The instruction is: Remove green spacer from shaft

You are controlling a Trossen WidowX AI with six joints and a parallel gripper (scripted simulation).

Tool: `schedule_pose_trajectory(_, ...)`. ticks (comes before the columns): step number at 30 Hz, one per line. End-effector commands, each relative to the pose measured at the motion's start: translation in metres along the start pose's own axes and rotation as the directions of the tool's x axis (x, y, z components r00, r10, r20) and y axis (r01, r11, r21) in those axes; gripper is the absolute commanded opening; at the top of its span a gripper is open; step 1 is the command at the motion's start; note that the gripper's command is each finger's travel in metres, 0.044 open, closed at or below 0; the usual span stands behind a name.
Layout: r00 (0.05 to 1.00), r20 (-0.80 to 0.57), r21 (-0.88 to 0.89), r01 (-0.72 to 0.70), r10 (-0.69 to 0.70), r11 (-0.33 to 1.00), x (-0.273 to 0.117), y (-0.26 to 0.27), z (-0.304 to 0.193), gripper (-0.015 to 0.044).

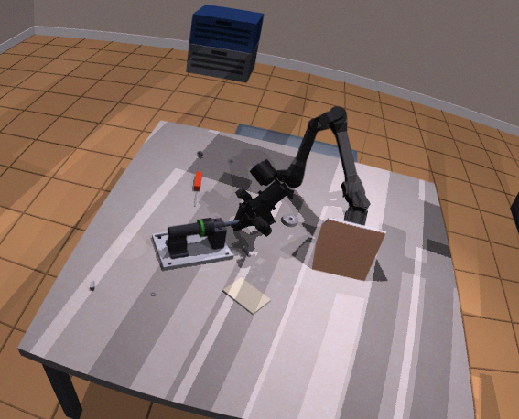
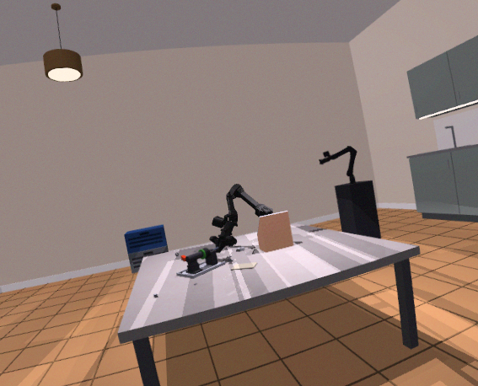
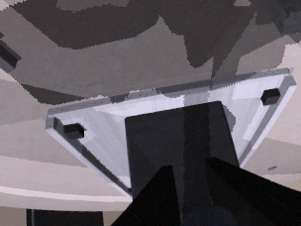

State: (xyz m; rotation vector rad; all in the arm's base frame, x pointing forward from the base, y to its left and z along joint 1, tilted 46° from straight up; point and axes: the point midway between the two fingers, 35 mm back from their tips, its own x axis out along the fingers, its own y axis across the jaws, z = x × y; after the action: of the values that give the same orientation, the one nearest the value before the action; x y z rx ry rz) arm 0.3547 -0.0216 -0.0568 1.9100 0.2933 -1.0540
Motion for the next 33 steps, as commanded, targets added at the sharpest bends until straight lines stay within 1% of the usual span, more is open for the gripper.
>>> schedule_pose_trajectory(1, 1.0, 0.0, -0.003, -0.003, 0.003, 1.0, -0.0009, 0.0008, 0.0004, 0.0)
schedule_pose_trajectory(33, 1.0, 0.0, -0.003, -0.003, 0.003, 1.0, -0.0034, 0.0008, 0.003, 0.0)
